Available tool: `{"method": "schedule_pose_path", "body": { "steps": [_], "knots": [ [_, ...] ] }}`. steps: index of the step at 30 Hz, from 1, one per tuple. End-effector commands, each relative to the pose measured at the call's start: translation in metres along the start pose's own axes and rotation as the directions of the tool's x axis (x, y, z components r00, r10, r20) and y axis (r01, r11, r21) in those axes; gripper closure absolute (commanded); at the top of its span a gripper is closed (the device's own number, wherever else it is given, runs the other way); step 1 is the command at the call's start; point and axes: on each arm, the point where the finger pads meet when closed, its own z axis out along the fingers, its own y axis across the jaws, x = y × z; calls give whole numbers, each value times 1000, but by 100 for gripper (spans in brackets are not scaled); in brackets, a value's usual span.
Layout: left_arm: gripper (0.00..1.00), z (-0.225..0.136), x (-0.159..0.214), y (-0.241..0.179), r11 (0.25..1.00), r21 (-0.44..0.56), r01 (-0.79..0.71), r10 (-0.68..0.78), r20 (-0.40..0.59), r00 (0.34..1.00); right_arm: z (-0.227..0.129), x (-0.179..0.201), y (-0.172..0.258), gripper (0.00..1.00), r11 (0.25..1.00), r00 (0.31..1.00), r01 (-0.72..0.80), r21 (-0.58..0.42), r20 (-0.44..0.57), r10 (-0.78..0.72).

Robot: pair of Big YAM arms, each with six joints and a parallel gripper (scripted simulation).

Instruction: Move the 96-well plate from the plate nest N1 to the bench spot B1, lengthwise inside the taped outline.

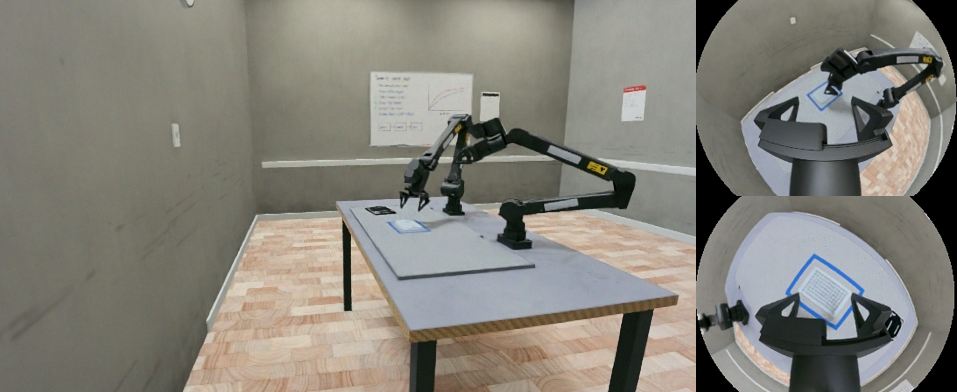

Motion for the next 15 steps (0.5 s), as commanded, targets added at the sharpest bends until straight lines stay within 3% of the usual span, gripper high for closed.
{"method": "schedule_pose_path", "body": {
  "steps": [1, 15],
  "knots": [
    [0, -8, -19, 0, 1000, -1, -1, 1, 35, 999, -6, -25, 2, 0, 1000, 998, -15, -2, 61, 15],
    [0, -8, -19, 0, 1000, -1, -1, 1, 35, 999, -5, -23, 0, 0, 1000, 998, -20, 0, 52, 20]
  ]
}}
